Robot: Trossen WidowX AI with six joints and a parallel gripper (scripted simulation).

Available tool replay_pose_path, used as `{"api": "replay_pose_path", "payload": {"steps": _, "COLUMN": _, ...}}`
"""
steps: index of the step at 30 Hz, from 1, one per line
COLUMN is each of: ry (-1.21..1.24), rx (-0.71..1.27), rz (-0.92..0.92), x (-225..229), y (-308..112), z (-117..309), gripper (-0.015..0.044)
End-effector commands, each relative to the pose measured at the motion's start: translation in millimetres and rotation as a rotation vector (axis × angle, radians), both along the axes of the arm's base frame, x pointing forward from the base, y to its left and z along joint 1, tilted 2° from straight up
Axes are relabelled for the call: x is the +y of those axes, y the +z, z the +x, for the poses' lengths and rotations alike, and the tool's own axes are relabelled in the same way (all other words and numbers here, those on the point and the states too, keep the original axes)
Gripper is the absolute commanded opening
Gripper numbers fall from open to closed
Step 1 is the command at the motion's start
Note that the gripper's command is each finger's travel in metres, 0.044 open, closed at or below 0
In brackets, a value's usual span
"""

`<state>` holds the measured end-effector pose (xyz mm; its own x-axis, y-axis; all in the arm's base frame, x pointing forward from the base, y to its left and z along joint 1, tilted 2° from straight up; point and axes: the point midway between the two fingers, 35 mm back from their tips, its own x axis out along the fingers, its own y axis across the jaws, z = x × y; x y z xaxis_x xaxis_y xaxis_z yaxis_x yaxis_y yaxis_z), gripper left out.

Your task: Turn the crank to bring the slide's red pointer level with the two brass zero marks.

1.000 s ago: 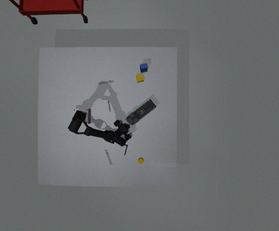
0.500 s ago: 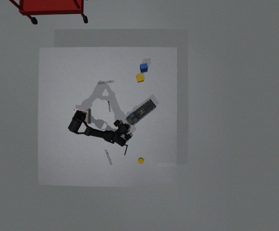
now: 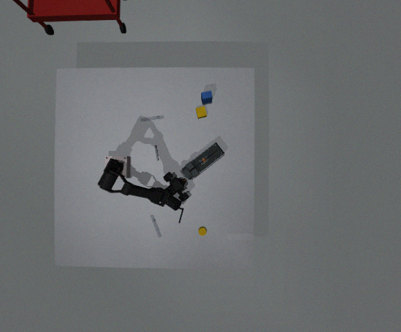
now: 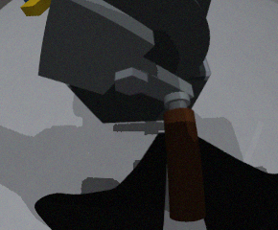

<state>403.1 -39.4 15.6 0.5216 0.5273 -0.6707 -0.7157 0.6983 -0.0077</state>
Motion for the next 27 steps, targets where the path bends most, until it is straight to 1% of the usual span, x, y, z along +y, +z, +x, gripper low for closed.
{"api": "replay_pose_path", "payload": {"steps": 1, "ry": -0.001, "rx": 0.007, "rz": 0.003, "x": 0.8, "y": -1.0, "z": -0.6, "gripper": 0.0}}
{"api": "replay_pose_path", "payload": {"steps": 20, "ry": 0.0, "rx": 0.0, "rz": 0.0, "x": 0.1, "y": -0.1, "z": 0.0, "gripper": 0.0}}
{"api": "replay_pose_path", "payload": {"steps": 27, "ry": 0.0, "rx": 0.0, "rz": 0.0, "x": 0.1, "y": -0.1, "z": 0.0, "gripper": 0.0184}}
